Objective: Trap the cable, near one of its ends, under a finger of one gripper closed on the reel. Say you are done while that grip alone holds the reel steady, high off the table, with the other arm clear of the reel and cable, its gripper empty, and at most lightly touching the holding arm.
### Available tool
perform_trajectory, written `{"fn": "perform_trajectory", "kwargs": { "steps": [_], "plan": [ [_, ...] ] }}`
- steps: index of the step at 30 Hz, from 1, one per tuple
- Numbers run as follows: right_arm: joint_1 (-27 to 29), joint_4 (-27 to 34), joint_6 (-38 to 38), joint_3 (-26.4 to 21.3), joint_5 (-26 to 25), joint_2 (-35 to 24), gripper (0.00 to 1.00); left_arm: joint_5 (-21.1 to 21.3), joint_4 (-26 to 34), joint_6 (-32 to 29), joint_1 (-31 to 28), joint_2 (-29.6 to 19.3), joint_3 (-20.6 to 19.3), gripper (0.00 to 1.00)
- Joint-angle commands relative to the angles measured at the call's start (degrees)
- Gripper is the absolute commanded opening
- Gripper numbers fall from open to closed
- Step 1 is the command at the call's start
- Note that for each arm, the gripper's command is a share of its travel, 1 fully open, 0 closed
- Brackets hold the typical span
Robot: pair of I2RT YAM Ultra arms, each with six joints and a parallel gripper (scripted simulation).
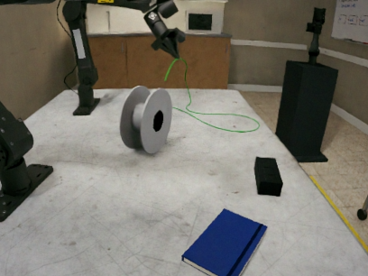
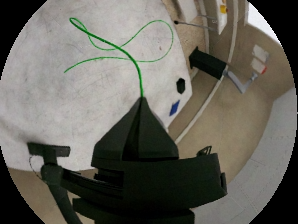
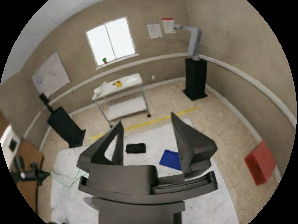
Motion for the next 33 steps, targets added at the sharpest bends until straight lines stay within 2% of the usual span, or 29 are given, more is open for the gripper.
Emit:
{"fn": "perform_trajectory", "kwargs": {
  "steps": [1, 2, 8, 13, 19, 22, 29, 33],
  "plan": [
    [-0.7, 0.9, 0.1, 2.2, 0.6, -1.7, 0.75, -4.7, 4.4, -6.6, -1.7, 1.5, 1.6, 0.00],
    [-0.7, 0.9, 0.1, 2.2, 0.6, -1.7, 0.75, -6.8, 5.2, -8.1, -3.3, 2.4, 2.1, 0.00],
    [-0.7, 0.9, 0.1, 2.2, 0.6, -1.7, 0.75, -11.9, 8.0, -14.8, -11.7, 5.9, 4.3, 0.00],
    [-0.7, 0.9, 0.1, 2.2, 0.6, -1.7, 0.75, -15.0, 8.0, -18.1, -15.8, 8.8, 7.4, 0.00],
    [-0.7, 0.9, 0.1, 2.2, 0.6, -1.7, 0.75, -16.1, 7.1, -19.0, -17.1, 9.1, 8.5, 0.00],
    [-0.7, 0.9, 0.1, 2.2, 0.6, -1.7, 0.75, -16.4, 8.0, -19.4, -17.5, 7.1, 5.3, 0.00],
    [-0.7, 0.9, 0.1, 2.2, 0.6, -1.7, 0.75, -16.6, 6.3, -19.3, -17.1, 6.2, 5.9, 0.00],
    [-0.7, 0.9, 0.1, 2.2, 0.6, -1.7, 0.75, -16.6, 6.1, -19.0, -16.7, 5.7, 4.7, 0.00]
  ]
}}
